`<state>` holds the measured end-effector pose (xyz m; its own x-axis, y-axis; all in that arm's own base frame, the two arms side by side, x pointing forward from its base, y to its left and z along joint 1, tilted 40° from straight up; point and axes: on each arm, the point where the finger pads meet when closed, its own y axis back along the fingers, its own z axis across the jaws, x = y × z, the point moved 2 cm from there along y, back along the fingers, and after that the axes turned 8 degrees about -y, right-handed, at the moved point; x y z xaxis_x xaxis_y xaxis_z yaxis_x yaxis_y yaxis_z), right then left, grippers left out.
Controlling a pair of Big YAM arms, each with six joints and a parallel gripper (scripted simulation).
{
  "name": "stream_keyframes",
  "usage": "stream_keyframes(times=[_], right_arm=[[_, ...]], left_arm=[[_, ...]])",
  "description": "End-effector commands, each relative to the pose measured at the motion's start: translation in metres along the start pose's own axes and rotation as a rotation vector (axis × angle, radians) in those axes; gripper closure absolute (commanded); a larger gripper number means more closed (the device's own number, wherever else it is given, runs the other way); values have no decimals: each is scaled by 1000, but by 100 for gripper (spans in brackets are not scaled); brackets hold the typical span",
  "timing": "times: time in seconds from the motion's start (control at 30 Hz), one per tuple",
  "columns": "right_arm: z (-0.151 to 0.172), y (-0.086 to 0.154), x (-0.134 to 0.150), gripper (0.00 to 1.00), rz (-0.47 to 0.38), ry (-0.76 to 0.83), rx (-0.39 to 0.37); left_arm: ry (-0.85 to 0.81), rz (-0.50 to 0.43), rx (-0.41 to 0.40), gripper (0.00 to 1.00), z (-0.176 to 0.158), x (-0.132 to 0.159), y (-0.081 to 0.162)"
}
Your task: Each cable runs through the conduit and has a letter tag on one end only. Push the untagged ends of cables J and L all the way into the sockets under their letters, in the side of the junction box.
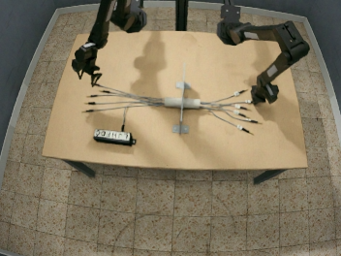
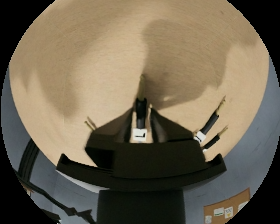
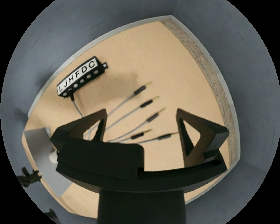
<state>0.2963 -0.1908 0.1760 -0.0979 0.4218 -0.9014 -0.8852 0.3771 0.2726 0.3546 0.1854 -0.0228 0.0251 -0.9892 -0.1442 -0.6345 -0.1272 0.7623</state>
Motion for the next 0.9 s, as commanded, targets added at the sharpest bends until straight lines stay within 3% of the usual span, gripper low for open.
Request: stream_keyframes(times=[0.0, 0.43, 0.63, 0.87], right_arm=[[2, -1, -4, 0, -10, -2, -6], [2, -1, -4, 0, -10, -2, -6], [2, -1, -4, 0, -10, -2, -6], [2, -1, -4, 0, -10, -2, -6]], left_arm=[[0, -5, -4, 65, -3, -2, 5], [5, 4, -30, 65, 2, 2, 29], [5, 4, -28, 0, 1, 2, 50], [4, 4, -24, 0, 3, 1, 66]])
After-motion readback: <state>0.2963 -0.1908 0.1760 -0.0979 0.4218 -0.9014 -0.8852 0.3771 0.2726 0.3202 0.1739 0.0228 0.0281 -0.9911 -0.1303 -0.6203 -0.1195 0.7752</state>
